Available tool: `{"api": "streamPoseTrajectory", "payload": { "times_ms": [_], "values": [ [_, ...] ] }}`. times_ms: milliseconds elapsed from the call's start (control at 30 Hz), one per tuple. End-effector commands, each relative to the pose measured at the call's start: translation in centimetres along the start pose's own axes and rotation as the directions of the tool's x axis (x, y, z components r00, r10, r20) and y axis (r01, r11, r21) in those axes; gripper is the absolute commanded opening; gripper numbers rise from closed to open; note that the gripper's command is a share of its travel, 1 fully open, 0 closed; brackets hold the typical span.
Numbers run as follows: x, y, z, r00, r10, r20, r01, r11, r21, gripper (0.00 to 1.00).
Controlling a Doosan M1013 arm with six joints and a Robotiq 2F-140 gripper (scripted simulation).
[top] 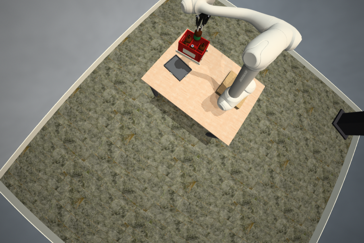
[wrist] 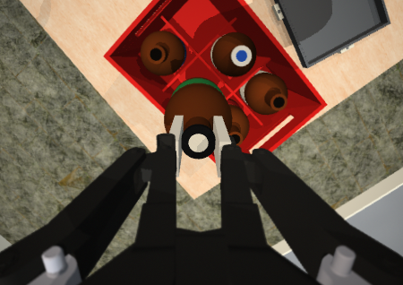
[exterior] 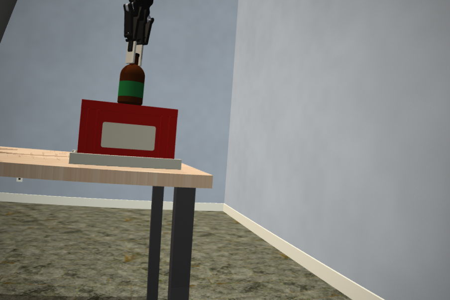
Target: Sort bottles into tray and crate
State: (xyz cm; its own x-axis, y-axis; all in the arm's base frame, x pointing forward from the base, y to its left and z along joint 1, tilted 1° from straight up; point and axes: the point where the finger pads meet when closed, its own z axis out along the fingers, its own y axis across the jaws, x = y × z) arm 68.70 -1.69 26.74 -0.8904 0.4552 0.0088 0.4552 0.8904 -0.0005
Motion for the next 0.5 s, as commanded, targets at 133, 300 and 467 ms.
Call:
{"api": "streamPoseTrajectory", "payload": {
  "times_ms": [133, 300, 467],
  "values": [
    [0.8, 0.1, -0.5, 1.000, 0.000, 0.000, 0.000, 1.000, 0.000, 0.00],
    [2.2, 0.3, -0.7, 1.000, 0.000, 0.000, 0.000, 1.000, 0.000, 0.00],
    [3.7, 0.5, -0.8, 1.000, 0.000, 0.000, 0.000, 1.000, 0.000, 0.00]
  ]
}}
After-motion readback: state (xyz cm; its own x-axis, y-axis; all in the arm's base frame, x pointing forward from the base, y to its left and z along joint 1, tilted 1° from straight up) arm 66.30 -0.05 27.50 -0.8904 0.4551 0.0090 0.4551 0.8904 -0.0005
